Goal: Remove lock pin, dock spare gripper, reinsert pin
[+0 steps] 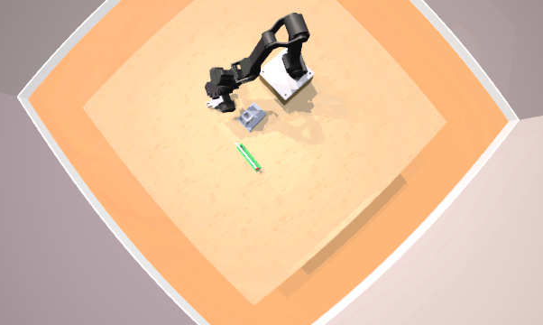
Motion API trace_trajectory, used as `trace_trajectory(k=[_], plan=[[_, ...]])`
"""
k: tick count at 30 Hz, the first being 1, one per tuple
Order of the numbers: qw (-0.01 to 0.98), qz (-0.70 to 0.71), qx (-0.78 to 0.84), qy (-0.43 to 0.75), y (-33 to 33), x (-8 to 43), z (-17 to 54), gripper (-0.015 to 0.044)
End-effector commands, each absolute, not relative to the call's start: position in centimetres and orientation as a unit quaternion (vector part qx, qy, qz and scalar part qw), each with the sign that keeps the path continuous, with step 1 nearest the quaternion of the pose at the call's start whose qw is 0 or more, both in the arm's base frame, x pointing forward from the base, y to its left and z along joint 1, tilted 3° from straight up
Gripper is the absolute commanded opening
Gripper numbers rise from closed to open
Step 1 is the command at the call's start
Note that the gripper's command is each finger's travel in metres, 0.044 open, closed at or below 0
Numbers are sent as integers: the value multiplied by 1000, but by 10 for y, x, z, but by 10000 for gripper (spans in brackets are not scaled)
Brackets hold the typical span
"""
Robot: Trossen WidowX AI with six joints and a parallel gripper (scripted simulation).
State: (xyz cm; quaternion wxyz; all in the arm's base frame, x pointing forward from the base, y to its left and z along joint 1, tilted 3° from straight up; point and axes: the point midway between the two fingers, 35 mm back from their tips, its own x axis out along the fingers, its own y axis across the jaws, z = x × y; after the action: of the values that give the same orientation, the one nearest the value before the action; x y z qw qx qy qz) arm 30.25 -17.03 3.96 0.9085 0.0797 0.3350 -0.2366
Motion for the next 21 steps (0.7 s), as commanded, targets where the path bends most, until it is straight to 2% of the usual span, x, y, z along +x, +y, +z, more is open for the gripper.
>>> trace_trajectory(k=[1,21], plan=[[908,-234,78,337,-169,301,23,440],[909,-234,78,337,-172,305,-8,440]])
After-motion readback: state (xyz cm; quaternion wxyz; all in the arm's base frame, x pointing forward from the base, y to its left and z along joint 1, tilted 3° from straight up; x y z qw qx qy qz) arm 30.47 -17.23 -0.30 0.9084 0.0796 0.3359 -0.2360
